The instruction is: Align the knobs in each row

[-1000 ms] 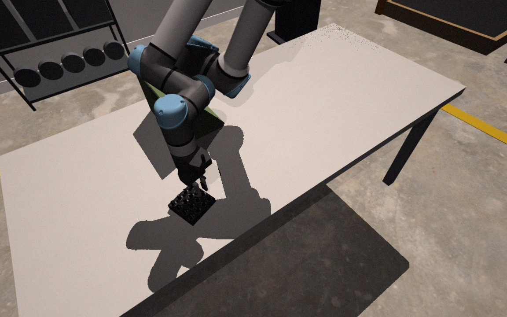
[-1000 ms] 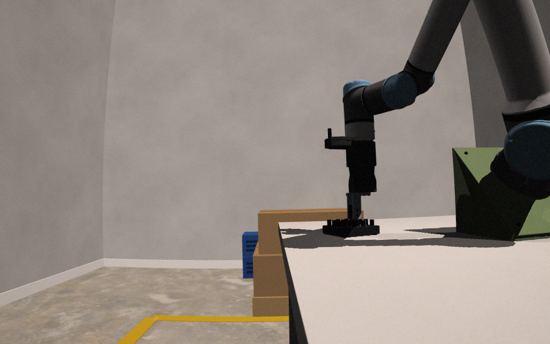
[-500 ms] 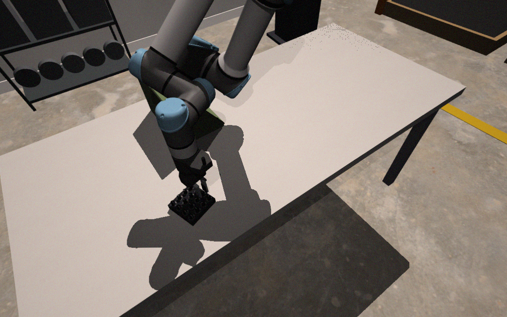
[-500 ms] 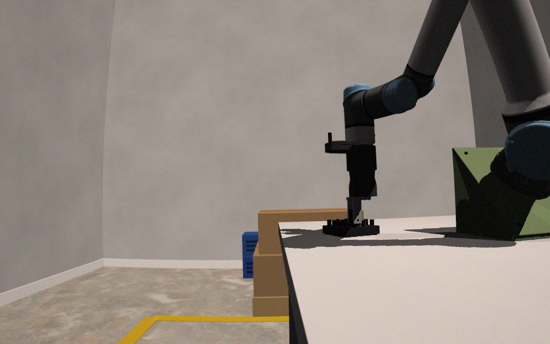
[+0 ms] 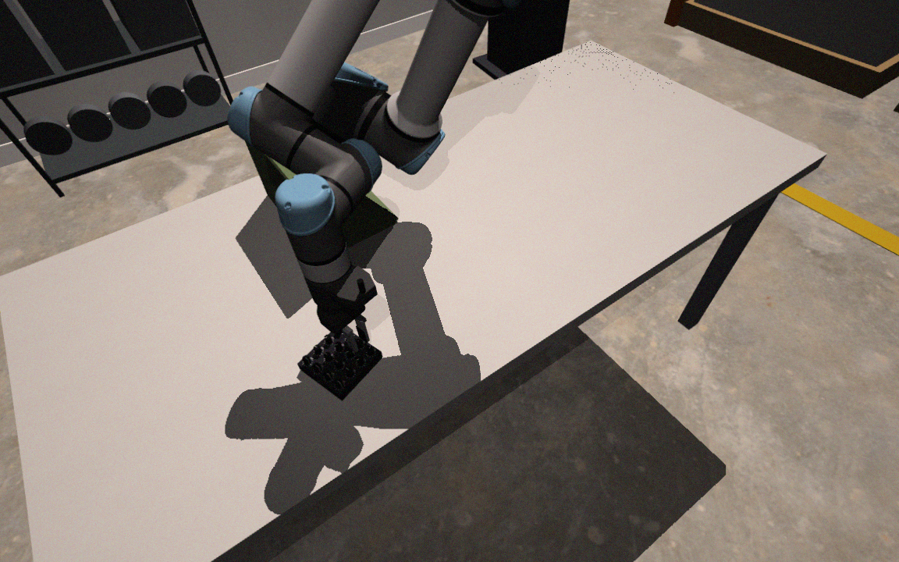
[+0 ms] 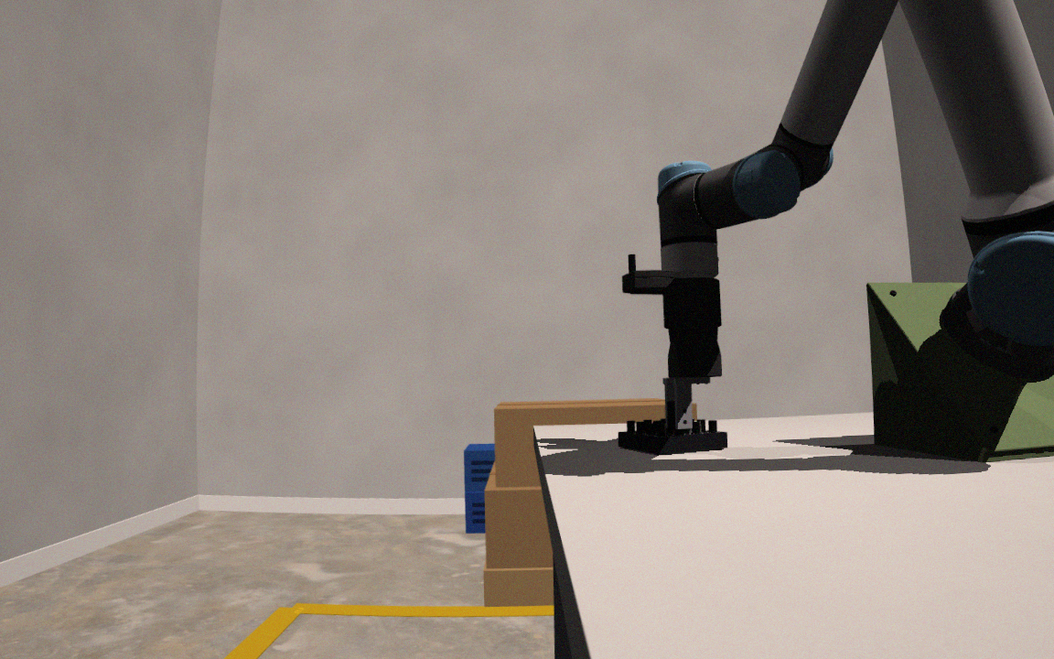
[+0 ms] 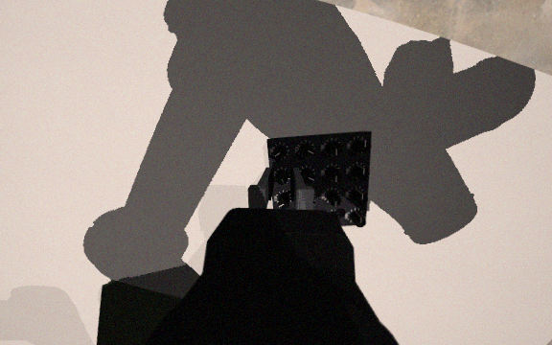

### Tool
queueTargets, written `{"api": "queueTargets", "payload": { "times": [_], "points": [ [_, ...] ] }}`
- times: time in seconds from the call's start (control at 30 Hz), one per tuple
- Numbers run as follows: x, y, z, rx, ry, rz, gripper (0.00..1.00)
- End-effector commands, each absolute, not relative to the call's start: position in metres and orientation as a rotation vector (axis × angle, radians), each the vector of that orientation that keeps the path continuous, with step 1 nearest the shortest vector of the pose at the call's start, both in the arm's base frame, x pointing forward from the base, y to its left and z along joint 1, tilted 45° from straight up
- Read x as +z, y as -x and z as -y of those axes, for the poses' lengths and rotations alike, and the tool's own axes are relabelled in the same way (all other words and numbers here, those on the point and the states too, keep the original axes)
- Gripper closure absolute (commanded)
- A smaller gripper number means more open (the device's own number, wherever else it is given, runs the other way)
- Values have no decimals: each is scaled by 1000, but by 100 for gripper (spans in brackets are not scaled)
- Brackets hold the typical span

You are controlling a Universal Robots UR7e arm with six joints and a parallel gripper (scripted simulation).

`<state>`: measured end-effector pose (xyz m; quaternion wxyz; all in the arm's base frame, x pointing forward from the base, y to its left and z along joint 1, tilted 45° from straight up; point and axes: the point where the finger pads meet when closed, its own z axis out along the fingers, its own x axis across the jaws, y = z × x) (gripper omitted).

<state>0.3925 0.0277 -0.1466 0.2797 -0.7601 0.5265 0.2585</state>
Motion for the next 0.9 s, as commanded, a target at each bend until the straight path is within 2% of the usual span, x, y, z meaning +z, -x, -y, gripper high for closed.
{"api": "queueTargets", "payload": {
  "times": [0.0,0.77,0.8,0.87],
  "points": [
    [-147,-391,-30,697,2037,-1411,54],
    [-147,-391,-30,697,2037,-1411,54],
    [-147,-391,-30,697,2037,-1411,70],
    [-147,-391,-30,697,2037,-1411,70]
  ]
}}
